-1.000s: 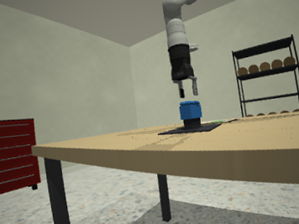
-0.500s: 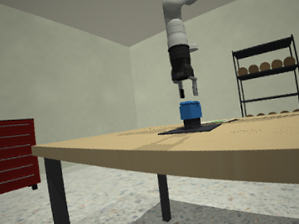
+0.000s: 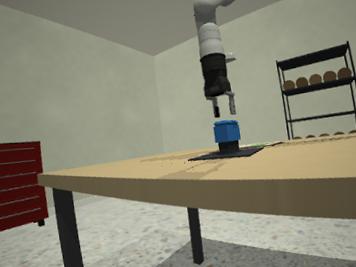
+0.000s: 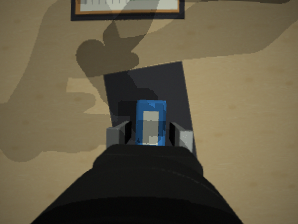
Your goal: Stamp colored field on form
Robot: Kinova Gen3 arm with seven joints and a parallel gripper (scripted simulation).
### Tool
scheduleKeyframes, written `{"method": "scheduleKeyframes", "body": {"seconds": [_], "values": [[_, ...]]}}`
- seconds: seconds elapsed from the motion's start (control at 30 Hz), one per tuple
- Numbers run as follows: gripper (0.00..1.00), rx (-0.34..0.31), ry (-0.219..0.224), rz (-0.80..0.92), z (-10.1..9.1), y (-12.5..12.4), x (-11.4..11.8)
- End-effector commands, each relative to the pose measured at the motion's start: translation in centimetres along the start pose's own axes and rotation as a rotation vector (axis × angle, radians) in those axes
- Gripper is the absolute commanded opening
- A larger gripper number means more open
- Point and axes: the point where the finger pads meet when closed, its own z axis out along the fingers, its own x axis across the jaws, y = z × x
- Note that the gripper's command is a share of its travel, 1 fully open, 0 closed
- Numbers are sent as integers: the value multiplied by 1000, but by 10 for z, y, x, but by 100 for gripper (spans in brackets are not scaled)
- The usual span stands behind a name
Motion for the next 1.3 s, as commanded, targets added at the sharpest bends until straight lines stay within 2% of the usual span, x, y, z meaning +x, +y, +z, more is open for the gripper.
{"method": "scheduleKeyframes", "body": {"seconds": [0.0, 1.27], "values": [[100, -1, -2, 0, -1, 0, -1], [100, -1, -2, 0, 4, 0, -1]]}}
